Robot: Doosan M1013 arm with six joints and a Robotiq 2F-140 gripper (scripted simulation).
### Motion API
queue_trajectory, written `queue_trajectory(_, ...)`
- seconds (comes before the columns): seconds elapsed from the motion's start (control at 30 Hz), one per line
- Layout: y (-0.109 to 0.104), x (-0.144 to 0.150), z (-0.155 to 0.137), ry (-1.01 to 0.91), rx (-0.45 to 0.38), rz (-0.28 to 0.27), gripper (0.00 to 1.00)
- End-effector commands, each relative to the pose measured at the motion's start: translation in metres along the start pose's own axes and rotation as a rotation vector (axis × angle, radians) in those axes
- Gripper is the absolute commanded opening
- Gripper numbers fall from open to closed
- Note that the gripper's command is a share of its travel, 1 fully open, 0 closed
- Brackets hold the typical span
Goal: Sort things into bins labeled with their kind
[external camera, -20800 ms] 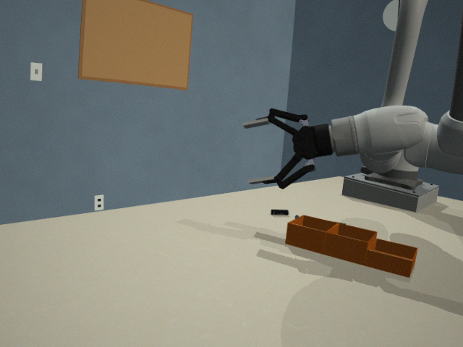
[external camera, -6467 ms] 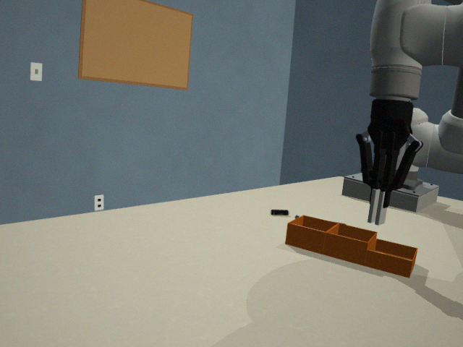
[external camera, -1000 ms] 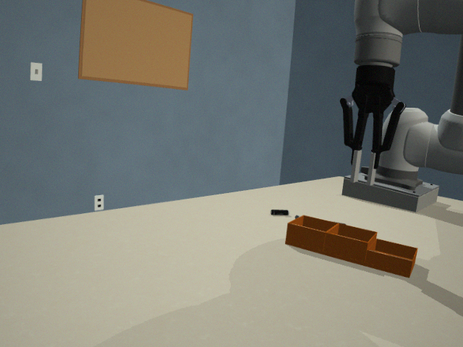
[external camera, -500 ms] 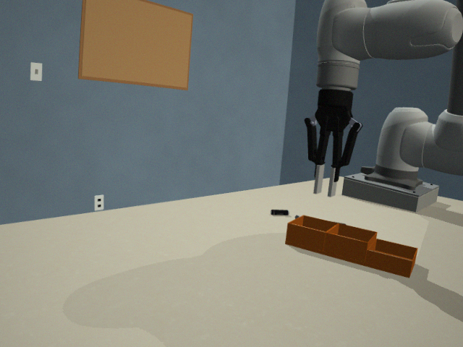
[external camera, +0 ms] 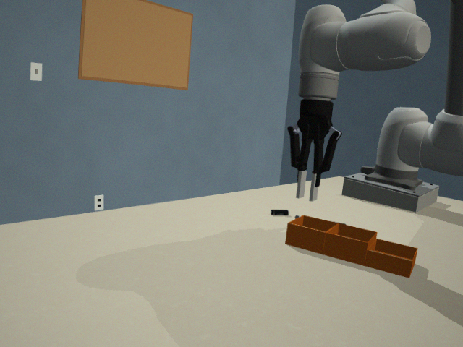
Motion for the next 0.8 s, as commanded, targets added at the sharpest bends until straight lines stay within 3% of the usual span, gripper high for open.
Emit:
queue_trajectory(0.0,0.0000,-0.0012,0.0005,0.000,0.000,0.000,0.18)
queue_trajectory(0.77,0.0000,-0.0043,0.0016,0.000,0.000,0.000,0.18)
Point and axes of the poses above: the point where the finger pads meet when closed, its own y axis out along the fingers, its own x axis across the jaws, z = x × y, the point moved 6 cm from there along -y, back along the fingers, and after that the axes turned 7 degrees about -y, right-handed, at the moved point
